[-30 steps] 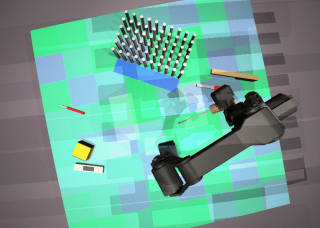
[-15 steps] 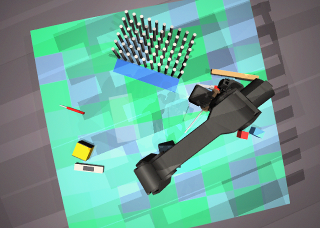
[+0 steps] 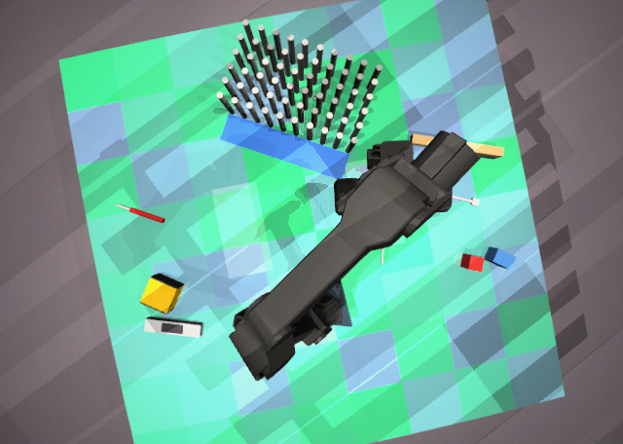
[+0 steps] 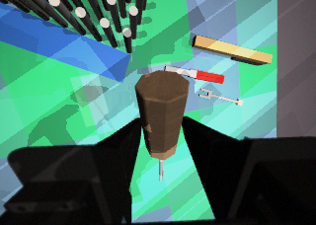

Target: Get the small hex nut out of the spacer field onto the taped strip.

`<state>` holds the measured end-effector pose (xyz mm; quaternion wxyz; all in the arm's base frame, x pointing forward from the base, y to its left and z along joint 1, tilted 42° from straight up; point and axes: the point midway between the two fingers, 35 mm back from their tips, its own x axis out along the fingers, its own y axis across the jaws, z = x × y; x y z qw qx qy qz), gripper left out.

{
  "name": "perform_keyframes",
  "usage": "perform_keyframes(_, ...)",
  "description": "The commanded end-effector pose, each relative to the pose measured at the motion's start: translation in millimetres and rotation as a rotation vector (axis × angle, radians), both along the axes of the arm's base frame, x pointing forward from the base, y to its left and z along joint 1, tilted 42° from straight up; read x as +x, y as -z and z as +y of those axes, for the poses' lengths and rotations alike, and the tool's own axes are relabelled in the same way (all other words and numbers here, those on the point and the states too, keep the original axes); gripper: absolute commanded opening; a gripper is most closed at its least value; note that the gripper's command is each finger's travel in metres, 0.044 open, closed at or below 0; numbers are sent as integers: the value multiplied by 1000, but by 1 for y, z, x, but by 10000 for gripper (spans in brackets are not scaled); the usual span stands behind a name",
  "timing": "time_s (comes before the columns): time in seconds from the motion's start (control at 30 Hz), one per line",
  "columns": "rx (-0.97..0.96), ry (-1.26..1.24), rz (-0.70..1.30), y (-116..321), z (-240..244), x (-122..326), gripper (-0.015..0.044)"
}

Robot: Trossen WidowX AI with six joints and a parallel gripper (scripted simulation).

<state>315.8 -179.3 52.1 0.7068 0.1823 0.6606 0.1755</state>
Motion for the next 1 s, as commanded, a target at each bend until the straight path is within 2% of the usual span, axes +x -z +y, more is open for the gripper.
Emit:
perform_keyframes(0.0,-27,-134,-59,-7,13,2,0)
perform_keyframes(0.97,-170,-1036,-484,-61,98,8,0)
